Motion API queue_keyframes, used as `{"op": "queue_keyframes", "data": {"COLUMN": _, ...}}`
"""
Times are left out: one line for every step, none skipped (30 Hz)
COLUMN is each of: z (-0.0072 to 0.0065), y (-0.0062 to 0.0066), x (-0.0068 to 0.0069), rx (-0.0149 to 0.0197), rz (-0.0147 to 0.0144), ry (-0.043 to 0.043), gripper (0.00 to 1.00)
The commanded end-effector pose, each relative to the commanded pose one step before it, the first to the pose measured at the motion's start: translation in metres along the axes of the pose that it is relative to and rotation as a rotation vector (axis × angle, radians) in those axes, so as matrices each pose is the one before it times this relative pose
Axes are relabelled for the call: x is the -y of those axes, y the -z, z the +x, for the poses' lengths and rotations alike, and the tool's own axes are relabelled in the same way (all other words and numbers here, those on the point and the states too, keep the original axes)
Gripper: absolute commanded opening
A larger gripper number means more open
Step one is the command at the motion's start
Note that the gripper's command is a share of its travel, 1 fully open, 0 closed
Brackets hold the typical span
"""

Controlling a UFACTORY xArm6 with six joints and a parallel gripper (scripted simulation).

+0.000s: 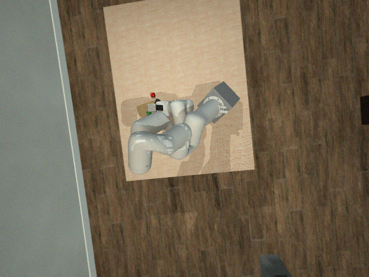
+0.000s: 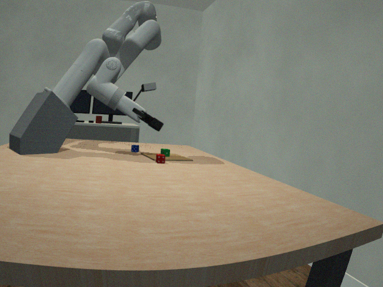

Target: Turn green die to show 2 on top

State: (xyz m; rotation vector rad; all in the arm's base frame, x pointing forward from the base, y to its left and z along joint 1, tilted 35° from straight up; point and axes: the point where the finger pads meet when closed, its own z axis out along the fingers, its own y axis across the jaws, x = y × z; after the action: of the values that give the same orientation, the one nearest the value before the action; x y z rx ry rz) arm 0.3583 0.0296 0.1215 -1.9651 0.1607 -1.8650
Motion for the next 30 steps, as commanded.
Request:
{"op": "queue_keyframes", "data": {"z": 0.0011, "y": -0.00164, "x": 0.00061, "rx": 0.02333, "rz": 0.00439, "ry": -0.00134, "gripper": 0.42}}
{"op": "queue_keyframes", "data": {"z": 0.0, "y": 0.0, "x": 0.0, "rx": 0.0, "rz": 0.0, "ry": 0.0, "gripper": 0.42}}
{"op": "queue_keyframes", "data": {"z": 0.0, "y": 0.0, "x": 0.0, "rx": 0.0, "rz": 0.0, "ry": 0.0, "gripper": 0.42}}
{"op": "queue_keyframes", "data": {"z": 0.00024, "y": -0.00054, "x": 0.00016, "rx": 0.01019, "rz": 0.00121, "ry": -0.00049, "gripper": 0.42}}
{"op": "queue_keyframes", "data": {"z": 0.00035, "y": -0.00054, "x": 0.00011, "rx": 0.0118, "rz": 0.00095, "ry": -0.00037, "gripper": 0.42}}
{"op": "queue_keyframes", "data": {"z": 0.0005, "y": -0.00049, "x": 0.00002, "rx": 0.01339, "rz": 0.00048, "ry": -0.00017, "gripper": 0.42}}
{"op": "queue_keyframes", "data": {"z": 0.00069, "y": -0.0004, "x": -0.00011, "rx": 0.01489, "rz": -0.00024, "ry": 0.0001, "gripper": 0.42}}
{"op": "queue_keyframes", "data": {"z": 0.00092, "y": -0.00025, "x": -0.00029, "rx": 0.01626, "rz": -0.00126, "ry": 0.00045, "gripper": 0.42}}
{"op": "queue_keyframes", "data": {"z": 0.0012, "y": -0.00002, "x": -0.00052, "rx": 0.01746, "rz": -0.00261, "ry": 0.00086, "gripper": 0.42}}
{"op": "queue_keyframes", "data": {"z": 0.00152, "y": 0.00027, "x": -0.00082, "rx": 0.01843, "rz": -0.00429, "ry": 0.00131, "gripper": 0.42}}
{"op": "queue_keyframes", "data": {"z": 0.00032, "y": -0.00139, "x": 0.00053, "rx": 0.02698, "rz": 0.00364, "ry": -0.00183, "gripper": 0.42}}
{"op": "queue_keyframes", "data": {"z": 0.00074, "y": -0.00118, "x": 0.00022, "rx": 0.02869, "rz": 0.00195, "ry": -0.00082, "gripper": 0.42}}
{"op": "queue_keyframes", "data": {"z": 0.00139, "y": -0.00072, "x": -0.0003, "rx": 0.02941, "rz": -0.00101, "ry": 0.00057, "gripper": 0.42}}
{"op": "queue_keyframes", "data": {"z": 0.00215, "y": -0.00013, "x": -0.0009, "rx": 0.02958, "rz": -0.00453, "ry": 0.00199, "gripper": 0.42}}
{"op": "queue_keyframes", "data": {"z": 0.00213, "y": -0.00033, "x": -0.00022, "rx": 0.03468, "rz": -0.00174, "ry": 0.00037, "gripper": 0.42}}
{"op": "queue_keyframes", "data": {"z": 0.00055, "y": -0.00076, "x": 0.00088, "rx": 0.02165, "rz": 0.00391, "ry": -0.00176, "gripper": 0.42}}
{"op": "queue_keyframes", "data": {"z": 0.00067, "y": -0.00046, "x": 0.00049, "rx": 0.01724, "rz": 0.00196, "ry": -0.00086, "gripper": 0.42}}
{"op": "queue_keyframes", "data": {"z": 0.00032, "y": -0.00014, "x": 0.00014, "rx": 0.00664, "rz": 0.00047, "ry": -0.0002, "gripper": 0.42}}
{"op": "queue_keyframes", "data": {"z": 0.0, "y": 0.0, "x": 0.0, "rx": 0.0, "rz": 0.0, "ry": 0.0, "gripper": 0.42}}
{"op": "queue_keyframes", "data": {"z": 0.0, "y": 0.0, "x": 0.0, "rx": 0.0, "rz": 0.0, "ry": 0.0, "gripper": 0.42}}
{"op": "queue_keyframes", "data": {"z": 0.00305, "y": -0.00039, "x": 0.00014, "rx": 0.04384, "rz": -0.00132, "ry": 0.00054, "gripper": 0.42}}
{"op": "queue_keyframes", "data": {"z": 0.00295, "y": 0.00013, "x": -0.00021, "rx": 0.03598, "rz": -0.00294, "ry": 0.00096, "gripper": 0.42}}
{"op": "queue_keyframes", "data": {"z": 0.00076, "y": 0.00013, "x": -0.00017, "rx": 0.00708, "rz": -0.00132, "ry": 0.00045, "gripper": 0.42}}
{"op": "queue_keyframes", "data": {"z": 0.00042, "y": -0.0005, "x": 0.0009, "rx": 0.02348, "rz": 0.00441, "ry": -0.0018, "gripper": 0.42}}
{"op": "queue_keyframes", "data": {"z": 0.00071, "y": -0.00032, "x": 0.00053, "rx": 0.02177, "rz": 0.00244, "ry": -0.00103, "gripper": 0.42}}
{"op": "queue_keyframes", "data": {"z": 0.00017, "y": -0.00004, "x": 0.00006, "rx": 0.00395, "rz": 0.00026, "ry": -0.00012, "gripper": 0.42}}
{"op": "queue_keyframes", "data": {"z": 0.00237, "y": -0.00016, "x": 0.00008, "rx": 0.03898, "rz": -0.00062, "ry": -0.00004, "gripper": 0.42}}
{"op": "queue_keyframes", "data": {"z": 0.00058, "y": 0.00004, "x": -0.0001, "rx": 0.00685, "rz": -0.00077, "ry": 0.00021, "gripper": 0.42}}
{"op": "queue_keyframes", "data": {"z": 0.0031, "y": 0.00029, "x": -0.00049, "rx": 0.03616, "rz": -0.0033, "ry": 0.00099, "gripper": 0.42}}
{"op": "queue_keyframes", "data": {"z": 0.00054, "y": 0.00009, "x": -0.00014, "rx": 0.00487, "rz": -0.00093, "ry": 0.00028, "gripper": 0.42}}
